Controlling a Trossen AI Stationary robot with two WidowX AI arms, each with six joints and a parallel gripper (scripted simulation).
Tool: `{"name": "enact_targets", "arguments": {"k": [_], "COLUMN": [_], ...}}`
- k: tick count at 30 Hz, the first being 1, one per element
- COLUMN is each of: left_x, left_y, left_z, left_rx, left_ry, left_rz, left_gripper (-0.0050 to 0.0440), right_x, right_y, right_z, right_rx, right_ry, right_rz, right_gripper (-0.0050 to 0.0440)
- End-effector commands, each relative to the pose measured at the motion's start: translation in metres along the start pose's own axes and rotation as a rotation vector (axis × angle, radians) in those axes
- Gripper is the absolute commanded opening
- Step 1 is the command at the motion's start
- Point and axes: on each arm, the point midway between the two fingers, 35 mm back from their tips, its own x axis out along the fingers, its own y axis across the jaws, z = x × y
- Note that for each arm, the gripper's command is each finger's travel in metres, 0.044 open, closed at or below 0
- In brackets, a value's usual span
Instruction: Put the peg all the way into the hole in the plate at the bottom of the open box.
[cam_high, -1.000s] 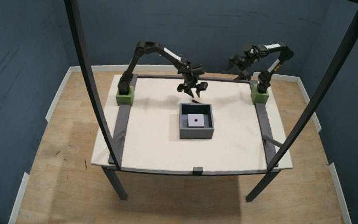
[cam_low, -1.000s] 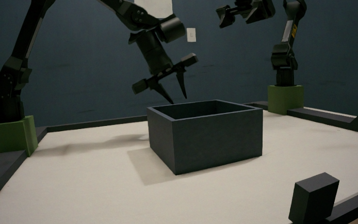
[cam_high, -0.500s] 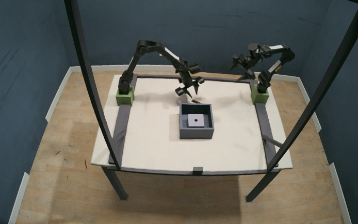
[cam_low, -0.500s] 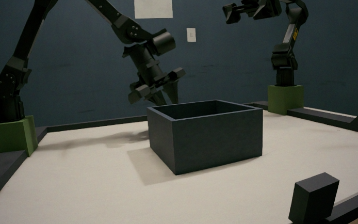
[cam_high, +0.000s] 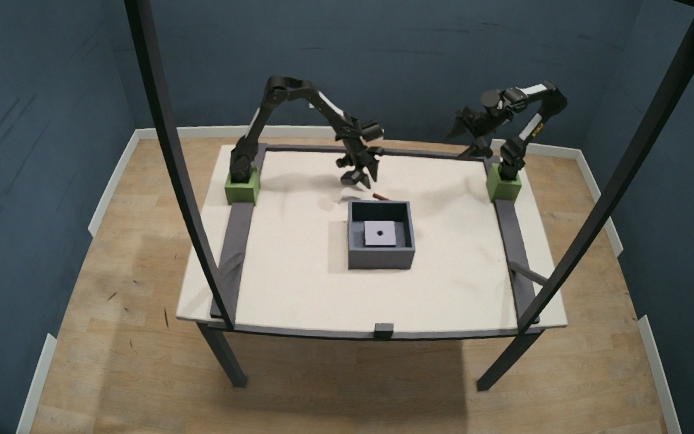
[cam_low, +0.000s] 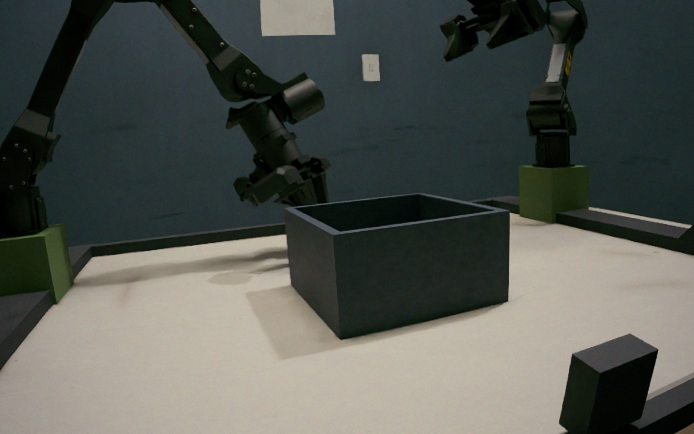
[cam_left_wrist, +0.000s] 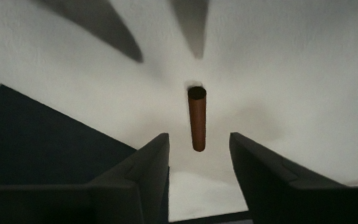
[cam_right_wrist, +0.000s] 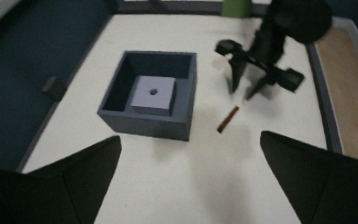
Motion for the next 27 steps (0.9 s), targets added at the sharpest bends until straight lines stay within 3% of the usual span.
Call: {"name": "enact_targets", "arguments": {"k": [1, 12, 18, 27], "left_x": [-0.002, -0.002, -0.005, 0.018], "left_y": [-0.002, -0.003, -0.005, -0.006], "left_z": [0.0, -0.001, -0.005, -0.005], "left_rx": [-0.056, -0.062, -0.054, -0.056], "left_ry": [0.017, 0.02, 0.029, 0.025], "left_rz": [-0.003, -0.006, -0.014, -0.015], "left_gripper": [0.017, 0.017, 0.017, 0.017], "right_x": [-0.007, -0.02, -0.022, -0.021], "right_y": [0.0, -0.004, -0.004, -0.005], "right_z": [0.004, 0.005, 0.007, 0.003], "right_rx": [0.115, 0.261, 0.272, 0.268], "right_ry": [0.034, -0.007, -0.02, -0.014], "right_rz": [-0.135, -0.371, -0.393, -0.395], "right_gripper": [0.044, 0.044, 0.044, 0.044]}}
